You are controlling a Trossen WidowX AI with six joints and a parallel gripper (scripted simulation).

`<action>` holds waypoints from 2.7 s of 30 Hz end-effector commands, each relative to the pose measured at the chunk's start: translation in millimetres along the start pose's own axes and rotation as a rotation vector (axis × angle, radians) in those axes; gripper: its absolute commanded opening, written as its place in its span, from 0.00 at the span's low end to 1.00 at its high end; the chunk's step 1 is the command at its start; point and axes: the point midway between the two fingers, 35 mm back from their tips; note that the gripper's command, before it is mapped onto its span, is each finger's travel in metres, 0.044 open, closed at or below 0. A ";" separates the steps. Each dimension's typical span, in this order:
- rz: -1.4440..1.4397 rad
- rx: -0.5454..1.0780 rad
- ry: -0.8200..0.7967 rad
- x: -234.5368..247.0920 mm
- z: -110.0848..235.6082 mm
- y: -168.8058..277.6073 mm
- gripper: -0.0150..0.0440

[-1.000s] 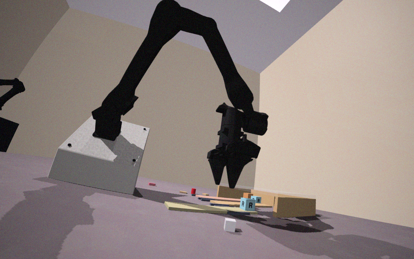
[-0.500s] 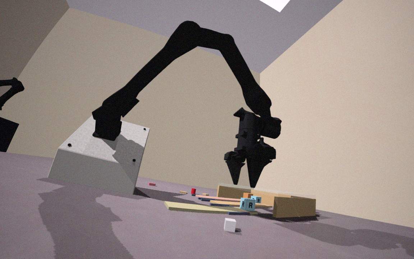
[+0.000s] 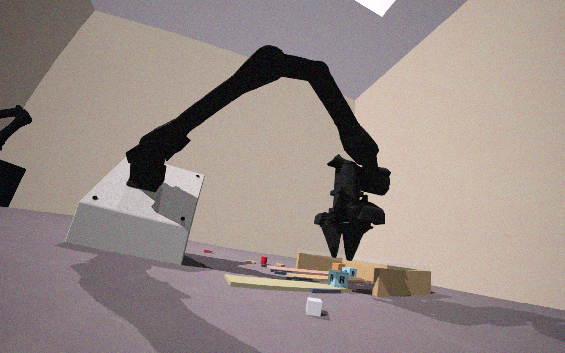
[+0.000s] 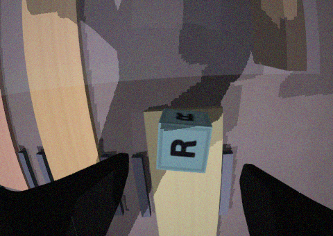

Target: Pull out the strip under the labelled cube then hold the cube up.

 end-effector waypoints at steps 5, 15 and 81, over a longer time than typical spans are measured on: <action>0.011 0.009 0.002 2.5 -16.0 0.2 0.68; 0.011 0.009 0.003 2.0 -32.3 0.7 0.68; 0.015 0.013 0.000 39.0 -3.4 83.0 0.25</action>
Point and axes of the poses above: the point midway between the two fingers, 35 mm back from their tips, its own z axis back along the fingers, its own x axis across the jaws, y = z × x, and after that the axes turned 12 degrees about z, right-handed
